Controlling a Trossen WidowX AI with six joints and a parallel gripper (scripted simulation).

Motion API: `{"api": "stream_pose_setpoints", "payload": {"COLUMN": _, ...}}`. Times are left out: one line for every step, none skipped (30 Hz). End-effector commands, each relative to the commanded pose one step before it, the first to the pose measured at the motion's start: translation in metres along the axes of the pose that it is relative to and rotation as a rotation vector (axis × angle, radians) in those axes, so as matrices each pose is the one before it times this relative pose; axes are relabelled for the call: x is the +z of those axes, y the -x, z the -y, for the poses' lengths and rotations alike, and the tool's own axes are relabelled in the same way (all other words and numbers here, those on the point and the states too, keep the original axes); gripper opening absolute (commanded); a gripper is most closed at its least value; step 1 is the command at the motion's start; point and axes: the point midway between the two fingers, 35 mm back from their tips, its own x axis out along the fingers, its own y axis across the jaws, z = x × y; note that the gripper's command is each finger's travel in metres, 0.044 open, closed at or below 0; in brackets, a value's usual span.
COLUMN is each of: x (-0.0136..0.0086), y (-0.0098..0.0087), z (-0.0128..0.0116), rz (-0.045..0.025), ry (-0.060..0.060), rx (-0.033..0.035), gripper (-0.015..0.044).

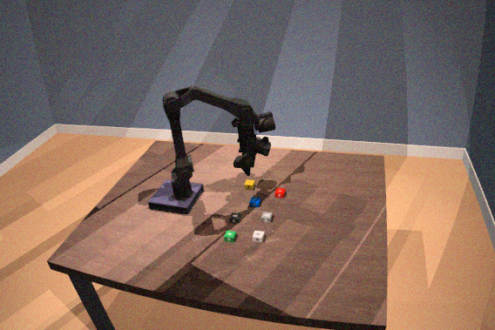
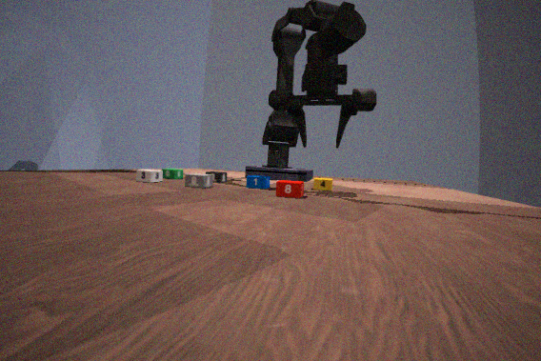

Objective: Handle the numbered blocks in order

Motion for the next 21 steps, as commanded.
{"api": "stream_pose_setpoints", "payload": {"x": -0.00763, "y": -0.02980, "z": 0.00365, "rz": -0.02174, "ry": -0.0048, "rx": -0.01389, "gripper": 0.0356}}
{"api": "stream_pose_setpoints", "payload": {"x": 0.00000, "y": 0.00000, "z": 0.00000, "rz": 0.00000, "ry": 0.0000, "rx": 0.00000, "gripper": 0.0382}}
{"api": "stream_pose_setpoints", "payload": {"x": 0.00000, "y": 0.00000, "z": 0.00000, "rz": 0.00000, "ry": 0.0000, "rx": 0.00000, "gripper": 0.0400}}
{"api": "stream_pose_setpoints", "payload": {"x": 0.00002, "y": -0.00026, "z": -0.00001, "rz": 0.00000, "ry": 0.0000, "rx": 0.00000, "gripper": 0.0400}}
{"api": "stream_pose_setpoints", "payload": {"x": 0.00005, "y": -0.00078, "z": -0.00003, "rz": 0.00000, "ry": 0.0000, "rx": 0.00000, "gripper": 0.0400}}
{"api": "stream_pose_setpoints", "payload": {"x": 0.00007, "y": -0.00130, "z": -0.00004, "rz": 0.00000, "ry": 0.0000, "rx": 0.00000, "gripper": 0.0400}}
{"api": "stream_pose_setpoints", "payload": {"x": 0.00008, "y": -0.00161, "z": -0.00005, "rz": 0.00000, "ry": 0.0000, "rx": 0.00000, "gripper": 0.0400}}
{"api": "stream_pose_setpoints", "payload": {"x": 0.00007, "y": -0.00161, "z": -0.00004, "rz": 0.00000, "ry": 0.0000, "rx": 0.00000, "gripper": 0.0400}}
{"api": "stream_pose_setpoints", "payload": {"x": 0.00006, "y": -0.00161, "z": -0.00004, "rz": 0.00000, "ry": 0.0000, "rx": 0.00000, "gripper": 0.0400}}
{"api": "stream_pose_setpoints", "payload": {"x": 0.00005, "y": -0.00161, "z": -0.00003, "rz": 0.00000, "ry": 0.0000, "rx": 0.00000, "gripper": 0.0400}}
{"api": "stream_pose_setpoints", "payload": {"x": 0.00004, "y": -0.00161, "z": -0.00002, "rz": -0.00001, "ry": 0.0000, "rx": 0.00000, "gripper": 0.0400}}
{"api": "stream_pose_setpoints", "payload": {"x": 0.00003, "y": -0.00160, "z": -0.00002, "rz": -0.00001, "ry": 0.0000, "rx": 0.00000, "gripper": 0.0400}}
{"api": "stream_pose_setpoints", "payload": {"x": 0.00002, "y": -0.00160, "z": -0.00001, "rz": -0.00001, "ry": 0.0000, "rx": 0.00000, "gripper": 0.0400}}
{"api": "stream_pose_setpoints", "payload": {"x": 0.00002, "y": -0.00160, "z": -0.00001, "rz": -0.00001, "ry": 0.0000, "rx": 0.00000, "gripper": 0.0400}}
{"api": "stream_pose_setpoints", "payload": {"x": 0.00001, "y": -0.00159, "z": 0.00000, "rz": -0.00001, "ry": 0.0000, "rx": 0.00000, "gripper": 0.0400}}
{"api": "stream_pose_setpoints", "payload": {"x": 0.00000, "y": -0.00159, "z": 0.00000, "rz": -0.00001, "ry": 0.0000, "rx": 0.00000, "gripper": 0.0400}}
{"api": "stream_pose_setpoints", "payload": {"x": -0.00001, "y": -0.00159, "z": 0.00001, "rz": -0.00001, "ry": 0.0000, "rx": 0.00000, "gripper": 0.0400}}
{"api": "stream_pose_setpoints", "payload": {"x": -0.00002, "y": -0.00159, "z": 0.00001, "rz": -0.00001, "ry": 0.0000, "rx": 0.00000, "gripper": 0.0400}}
{"api": "stream_pose_setpoints", "payload": {"x": -0.00003, "y": -0.00158, "z": 0.00002, "rz": -0.00001, "ry": 0.0000, "rx": 0.00000, "gripper": 0.0400}}
{"api": "stream_pose_setpoints", "payload": {"x": -0.00004, "y": -0.00158, "z": 0.00002, "rz": -0.00001, "ry": 0.0000, "rx": 0.00000, "gripper": 0.0400}}
{"api": "stream_pose_setpoints", "payload": {"x": -0.00005, "y": -0.00158, "z": 0.00003, "rz": -0.00002, "ry": 0.0000, "rx": -0.00001, "gripper": 0.0400}}
